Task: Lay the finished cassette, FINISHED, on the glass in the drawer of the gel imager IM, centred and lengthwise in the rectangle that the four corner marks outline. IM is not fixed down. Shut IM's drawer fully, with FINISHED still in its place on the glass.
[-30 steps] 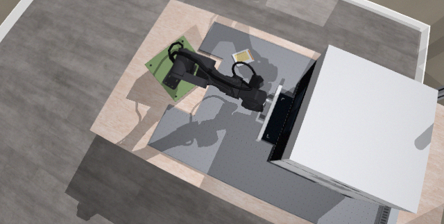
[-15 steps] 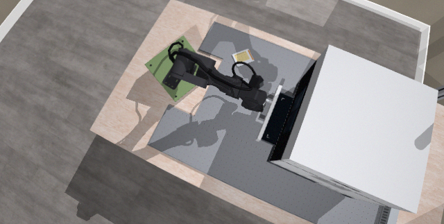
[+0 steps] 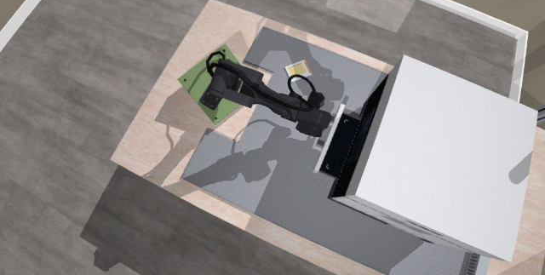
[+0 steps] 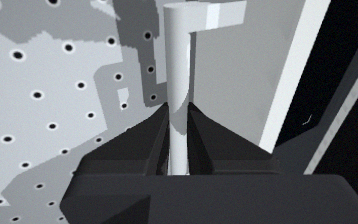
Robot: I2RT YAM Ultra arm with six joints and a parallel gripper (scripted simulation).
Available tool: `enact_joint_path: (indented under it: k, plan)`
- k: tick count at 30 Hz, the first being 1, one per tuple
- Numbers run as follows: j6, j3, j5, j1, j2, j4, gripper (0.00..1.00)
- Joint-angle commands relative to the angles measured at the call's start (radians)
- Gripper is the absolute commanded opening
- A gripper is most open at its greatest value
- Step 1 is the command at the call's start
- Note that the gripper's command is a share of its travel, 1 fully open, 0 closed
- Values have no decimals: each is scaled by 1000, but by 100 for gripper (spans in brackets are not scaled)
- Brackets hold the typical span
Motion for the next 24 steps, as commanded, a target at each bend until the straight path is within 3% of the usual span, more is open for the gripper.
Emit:
enact_joint_path:
  k: [1,24]
  plan:
    - [22,-25,17,17,-46,-90,0]
    - [27,-128,22,24,-125,-69,0]
